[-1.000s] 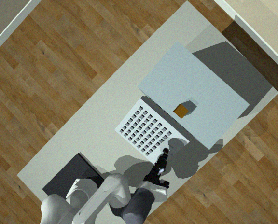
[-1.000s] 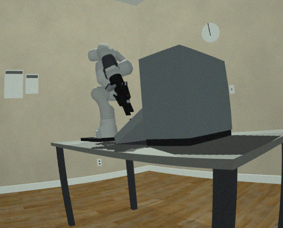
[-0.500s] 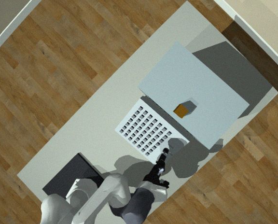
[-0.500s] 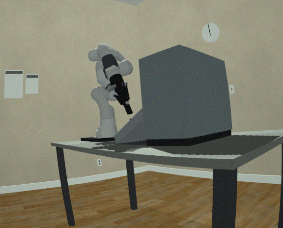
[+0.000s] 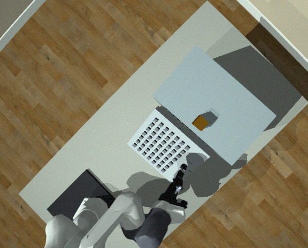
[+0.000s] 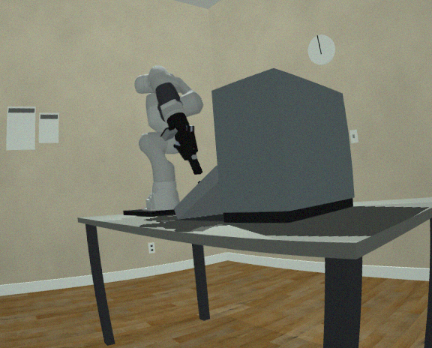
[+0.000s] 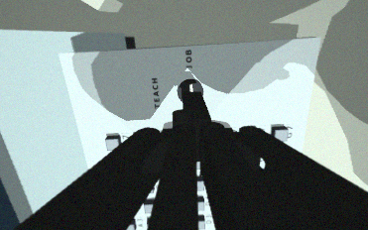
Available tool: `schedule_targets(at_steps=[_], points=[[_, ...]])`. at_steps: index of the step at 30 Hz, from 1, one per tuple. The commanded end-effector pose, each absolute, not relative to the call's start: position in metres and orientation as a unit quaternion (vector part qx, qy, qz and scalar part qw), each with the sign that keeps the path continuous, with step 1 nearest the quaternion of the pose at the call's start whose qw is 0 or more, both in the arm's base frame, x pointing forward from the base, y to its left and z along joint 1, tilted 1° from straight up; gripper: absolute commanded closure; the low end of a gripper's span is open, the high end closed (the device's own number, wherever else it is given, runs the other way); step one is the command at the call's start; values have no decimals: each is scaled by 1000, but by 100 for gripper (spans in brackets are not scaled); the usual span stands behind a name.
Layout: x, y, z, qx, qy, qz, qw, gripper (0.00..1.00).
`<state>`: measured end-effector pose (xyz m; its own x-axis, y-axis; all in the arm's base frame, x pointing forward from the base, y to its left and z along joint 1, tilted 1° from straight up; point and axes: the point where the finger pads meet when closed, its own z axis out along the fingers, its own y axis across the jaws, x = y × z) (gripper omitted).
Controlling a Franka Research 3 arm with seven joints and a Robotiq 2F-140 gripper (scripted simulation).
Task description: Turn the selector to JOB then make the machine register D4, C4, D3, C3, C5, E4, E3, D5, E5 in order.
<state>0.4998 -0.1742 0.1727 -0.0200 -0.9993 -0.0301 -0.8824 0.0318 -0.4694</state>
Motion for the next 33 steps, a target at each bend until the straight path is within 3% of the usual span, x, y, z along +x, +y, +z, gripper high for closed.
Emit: schedule_targets(at_steps=[1, 16, 33], points=[[499, -174, 172, -674, 698, -161, 180, 90], [530, -52, 170, -694, 678, -166, 175, 90], [536, -47, 160, -695, 678, -166, 175, 90]])
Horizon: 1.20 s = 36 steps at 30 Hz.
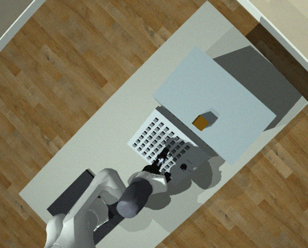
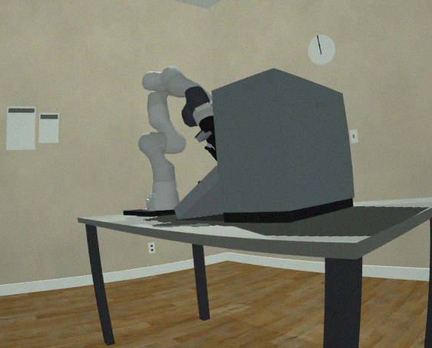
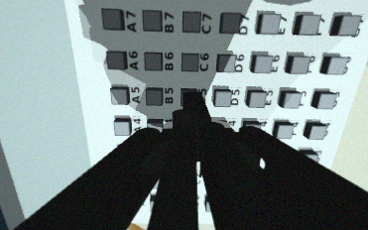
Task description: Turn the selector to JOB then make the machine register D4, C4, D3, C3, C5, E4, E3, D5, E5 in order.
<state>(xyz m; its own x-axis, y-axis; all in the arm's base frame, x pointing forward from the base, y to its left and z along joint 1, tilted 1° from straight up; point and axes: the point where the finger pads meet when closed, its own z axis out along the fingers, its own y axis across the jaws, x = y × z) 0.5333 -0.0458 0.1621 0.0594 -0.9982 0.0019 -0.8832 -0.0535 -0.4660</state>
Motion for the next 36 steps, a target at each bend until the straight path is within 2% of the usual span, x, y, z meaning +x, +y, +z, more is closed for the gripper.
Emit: schedule_targets(at_steps=[1, 36], points=[[537, -47, 159, -695, 678, -166, 175, 90], [542, -47, 150, -695, 678, -166, 175, 90]])
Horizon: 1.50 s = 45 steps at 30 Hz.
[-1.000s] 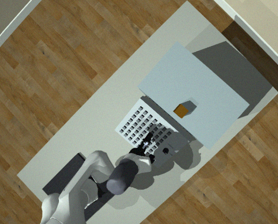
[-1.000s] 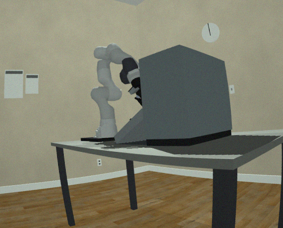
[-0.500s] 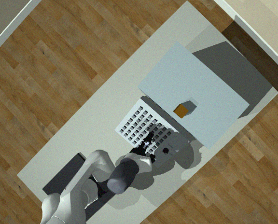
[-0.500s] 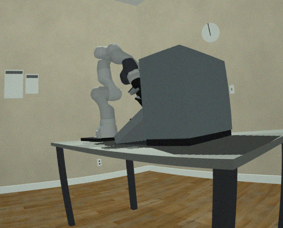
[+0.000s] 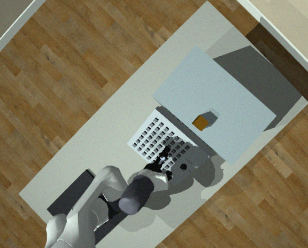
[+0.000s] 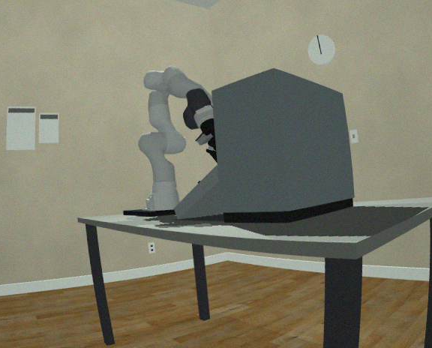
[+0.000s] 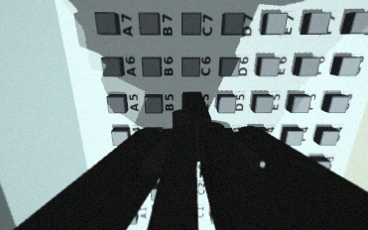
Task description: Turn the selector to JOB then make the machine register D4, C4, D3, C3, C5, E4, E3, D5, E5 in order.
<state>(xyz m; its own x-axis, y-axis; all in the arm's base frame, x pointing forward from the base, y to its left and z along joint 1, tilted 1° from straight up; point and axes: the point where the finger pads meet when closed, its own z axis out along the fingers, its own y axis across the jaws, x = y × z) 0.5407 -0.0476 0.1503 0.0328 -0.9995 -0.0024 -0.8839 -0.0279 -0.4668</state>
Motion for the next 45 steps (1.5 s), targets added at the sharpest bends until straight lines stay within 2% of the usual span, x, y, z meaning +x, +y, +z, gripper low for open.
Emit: schedule_targets(at_steps=[1, 45], points=[[542, -47, 150, -695, 678, -166, 175, 90], [546, -46, 142, -695, 678, -166, 175, 90]])
